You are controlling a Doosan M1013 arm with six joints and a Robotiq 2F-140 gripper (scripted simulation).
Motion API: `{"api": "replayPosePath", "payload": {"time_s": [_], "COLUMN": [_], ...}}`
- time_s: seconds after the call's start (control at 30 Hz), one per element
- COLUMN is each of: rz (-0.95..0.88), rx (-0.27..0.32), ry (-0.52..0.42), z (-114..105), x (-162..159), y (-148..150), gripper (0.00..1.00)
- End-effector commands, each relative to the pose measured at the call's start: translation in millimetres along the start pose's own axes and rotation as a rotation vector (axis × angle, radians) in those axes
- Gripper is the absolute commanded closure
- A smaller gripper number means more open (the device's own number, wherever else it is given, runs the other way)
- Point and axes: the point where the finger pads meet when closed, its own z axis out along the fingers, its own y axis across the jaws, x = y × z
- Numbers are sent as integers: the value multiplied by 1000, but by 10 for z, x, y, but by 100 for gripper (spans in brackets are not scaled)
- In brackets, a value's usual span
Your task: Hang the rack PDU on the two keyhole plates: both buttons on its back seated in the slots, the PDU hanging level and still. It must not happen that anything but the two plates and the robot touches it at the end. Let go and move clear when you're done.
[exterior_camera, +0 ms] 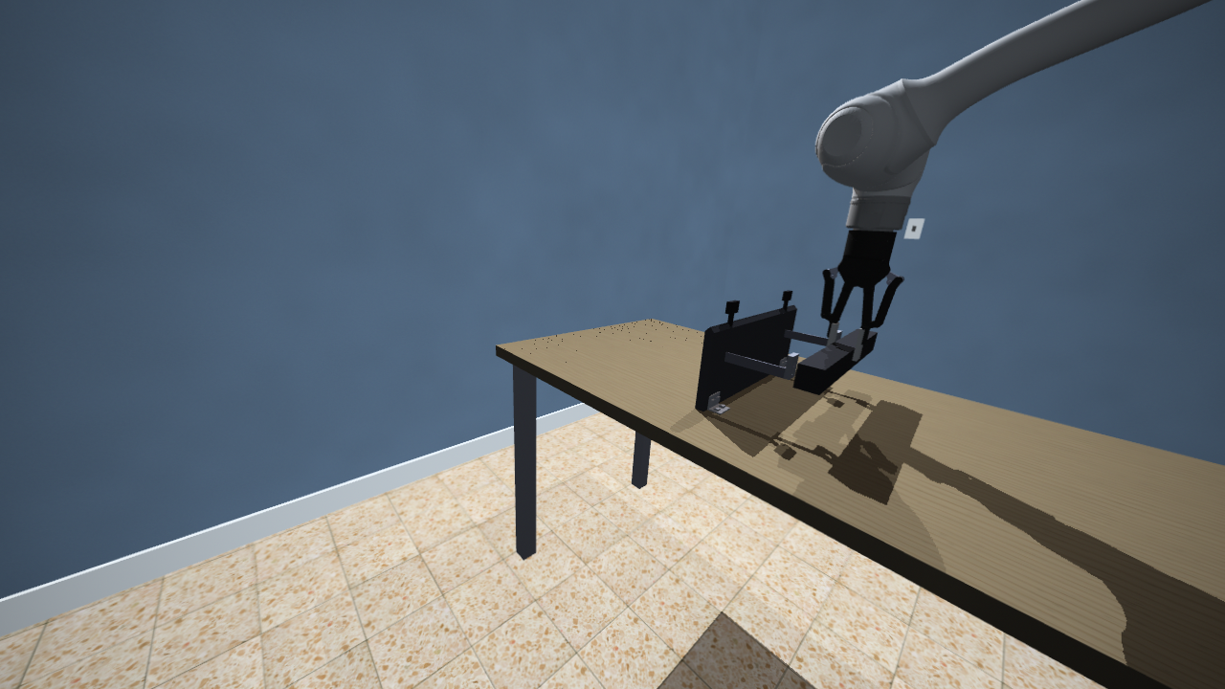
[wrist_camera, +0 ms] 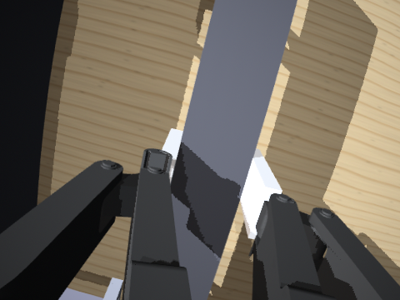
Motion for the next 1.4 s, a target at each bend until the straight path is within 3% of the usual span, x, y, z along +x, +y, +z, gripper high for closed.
{"api": "replayPosePath", "payload": {"time_s": [0.0, 1.37], "rz": [10, 12], "rx": [2, 2], "ry": [-6, -6], "z": [-9, -8], "x": [-1, 12], "y": [27, -157], "gripper": [100, 100]}}
